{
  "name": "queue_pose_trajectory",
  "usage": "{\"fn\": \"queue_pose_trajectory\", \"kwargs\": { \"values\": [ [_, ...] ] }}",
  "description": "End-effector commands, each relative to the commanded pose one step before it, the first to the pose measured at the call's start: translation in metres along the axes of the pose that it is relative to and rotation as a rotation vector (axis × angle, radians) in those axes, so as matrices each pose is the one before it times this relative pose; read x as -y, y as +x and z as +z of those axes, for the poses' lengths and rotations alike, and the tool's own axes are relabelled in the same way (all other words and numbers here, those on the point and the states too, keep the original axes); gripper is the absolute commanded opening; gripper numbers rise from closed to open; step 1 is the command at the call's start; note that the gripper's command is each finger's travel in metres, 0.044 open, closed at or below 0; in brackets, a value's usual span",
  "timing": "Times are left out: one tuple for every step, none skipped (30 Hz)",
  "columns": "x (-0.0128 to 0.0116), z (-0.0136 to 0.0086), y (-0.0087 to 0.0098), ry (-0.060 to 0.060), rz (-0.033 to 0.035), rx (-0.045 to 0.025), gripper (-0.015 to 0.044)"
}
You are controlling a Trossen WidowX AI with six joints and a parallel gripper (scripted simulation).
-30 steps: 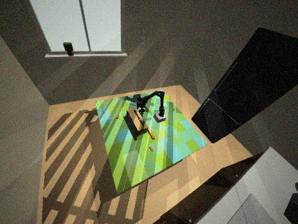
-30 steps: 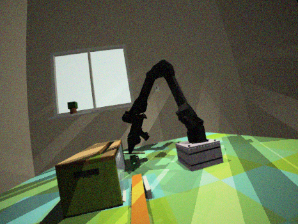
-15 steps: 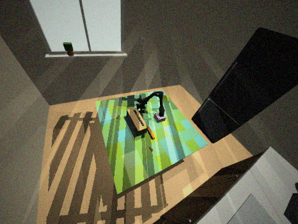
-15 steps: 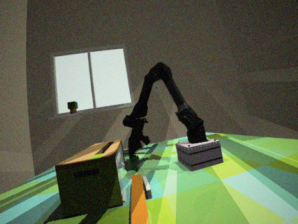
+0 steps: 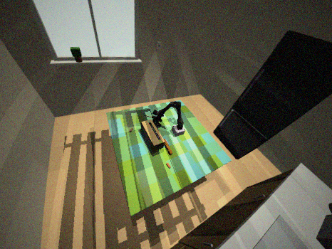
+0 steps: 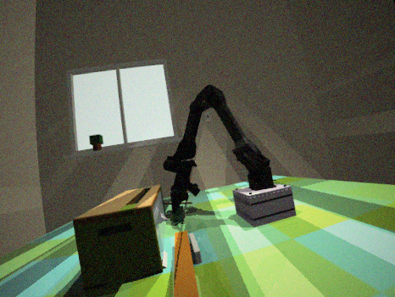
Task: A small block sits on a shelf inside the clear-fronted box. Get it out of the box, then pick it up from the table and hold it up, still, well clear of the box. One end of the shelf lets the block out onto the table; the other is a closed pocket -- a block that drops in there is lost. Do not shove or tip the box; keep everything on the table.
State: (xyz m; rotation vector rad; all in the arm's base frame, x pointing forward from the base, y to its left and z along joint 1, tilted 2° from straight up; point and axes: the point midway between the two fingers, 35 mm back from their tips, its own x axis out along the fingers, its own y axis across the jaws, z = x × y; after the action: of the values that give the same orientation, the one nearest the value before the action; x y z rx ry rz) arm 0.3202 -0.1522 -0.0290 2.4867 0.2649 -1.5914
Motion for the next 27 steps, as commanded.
{"fn": "queue_pose_trajectory", "kwargs": {
  "values": [
    [0.00073,0.00107,0.00188,-0.0011,-0.00442,0.00146,0.0088],
    [0.0,0.0,0.0,0.0,0.0,0.0,0.0081],
    [0.0,0.0,0.0,0.0,0.0,0.0,0.0075],
    [-0.0001,-0.00044,-0.00078,0.0,0.00007,-0.00003,0.0048],
    [-0.00027,-0.00132,-0.00235,0.0,0.00019,-0.00009,0.0022],
    [-0.00041,-0.00217,-0.00396,0.0001,0.00032,-0.00015,0.0],
    [-0.00044,-0.00272,-0.00514,0.0001,0.0004,-0.00018,0.0],
    [-0.00035,-0.00267,-0.00526,0.0001,0.00039,-0.00017,0.0],
    [-0.00025,-0.0026,-0.00533,0.0001,0.00038,-0.00016,0.0],
    [-0.00016,-0.00253,-0.0054,0.0001,0.00037,-0.00015,0.0],
    [-0.00006,-0.00245,-0.00547,0.0001,0.00036,-0.00014,0.0],
    [0.00004,-0.00237,-0.00554,0.0001,0.00035,-0.00013,0.0],
    [0.00014,-0.00229,-0.0056,0.0001,0.00034,-0.00012,0.0],
    [0.00024,-0.00218,-0.00559,0.0001,0.00033,-0.00011,0.0],
    [0.00026,-0.00166,-0.00445,0.0001,0.00025,-0.00008,0.0],
    [0.00018,-0.00097,-0.00268,0.0001,0.00015,-0.00005,0.0],
    [0.00007,-0.00032,-0.0009,0.0,0.00005,-0.00002,0.0],
    [0.0,0.0,0.0,0.0,0.0,0.0,0.0],
    [0.0,0.0,0.0,0.0,0.0,0.0,0.0],
    [0.0,0.0,0.0,0.0,0.0,0.0,0.0],
    [0.00035,-0.00015,-0.00057,0.0021,0.00109,0.00029,0.0],
    [0.00106,-0.00045,-0.00172,0.0062,0.00327,0.00084,0.0],
    [0.00177,-0.0007,-0.00286,0.0104,0.00548,0.00129,0.0],
    [0.00213,-0.00076,-0.00343,0.0126,0.00663,0.00137,0.0],
    [0.00213,-0.00066,-0.00343,0.0126,0.00667,0.00117,0.0],
    [0.00212,-0.00056,-0.00342,0.0126,0.00671,0.00097,0.0],
    [0.00211,-0.00046,-0.00342,0.0127,0.00673,0.00077,0.0]
  ]
}}
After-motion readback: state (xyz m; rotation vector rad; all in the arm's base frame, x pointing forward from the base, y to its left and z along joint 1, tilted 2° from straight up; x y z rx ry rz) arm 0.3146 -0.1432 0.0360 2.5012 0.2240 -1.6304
